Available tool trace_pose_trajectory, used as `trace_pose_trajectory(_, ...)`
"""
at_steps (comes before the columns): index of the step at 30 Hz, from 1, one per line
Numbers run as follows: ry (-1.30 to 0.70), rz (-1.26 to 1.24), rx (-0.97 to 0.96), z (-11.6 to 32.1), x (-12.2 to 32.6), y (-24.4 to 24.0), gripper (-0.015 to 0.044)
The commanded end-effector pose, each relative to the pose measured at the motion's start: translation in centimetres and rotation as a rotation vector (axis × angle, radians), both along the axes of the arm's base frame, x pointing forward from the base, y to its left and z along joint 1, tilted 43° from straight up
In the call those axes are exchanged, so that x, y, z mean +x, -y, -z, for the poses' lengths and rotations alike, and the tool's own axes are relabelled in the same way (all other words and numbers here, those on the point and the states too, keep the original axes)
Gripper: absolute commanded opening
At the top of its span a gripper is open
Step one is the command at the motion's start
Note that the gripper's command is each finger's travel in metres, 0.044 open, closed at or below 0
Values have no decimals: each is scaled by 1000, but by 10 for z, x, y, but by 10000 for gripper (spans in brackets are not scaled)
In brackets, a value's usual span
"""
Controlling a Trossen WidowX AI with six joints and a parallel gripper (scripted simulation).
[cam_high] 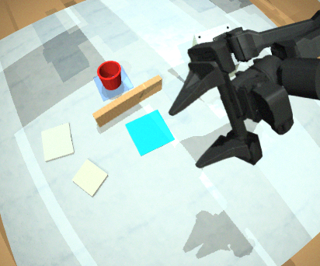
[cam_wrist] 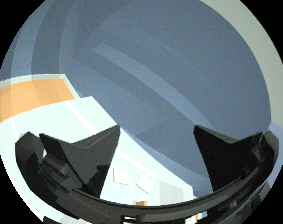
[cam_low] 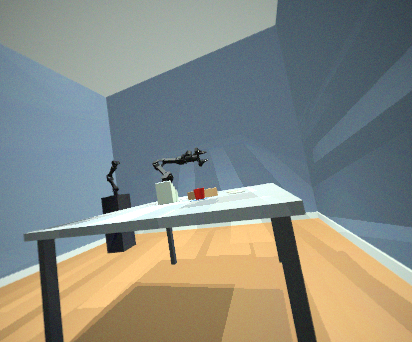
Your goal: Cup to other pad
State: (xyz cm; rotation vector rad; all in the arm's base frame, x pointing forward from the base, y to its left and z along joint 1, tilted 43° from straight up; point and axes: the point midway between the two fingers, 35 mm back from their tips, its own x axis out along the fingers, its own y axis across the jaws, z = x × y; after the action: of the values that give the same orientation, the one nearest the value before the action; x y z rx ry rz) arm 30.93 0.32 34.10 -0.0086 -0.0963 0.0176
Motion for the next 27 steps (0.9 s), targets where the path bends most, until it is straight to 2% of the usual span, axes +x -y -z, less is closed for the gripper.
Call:
trace_pose_trajectory(1, -10, 1, -9, 2, 2, 0, 374)
trace_pose_trajectory(3, -94, 3, -76, 19, 16, 5, 321)
trace_pose_trajectory(10, -527, -85, -365, 118, 67, 36, 148)
trace_pose_trajectory(18, -941, -343, -527, 237, 66, 80, 148)
trace_pose_trajectory(27, -1136, -782, -440, 340, 36, 103, 148)
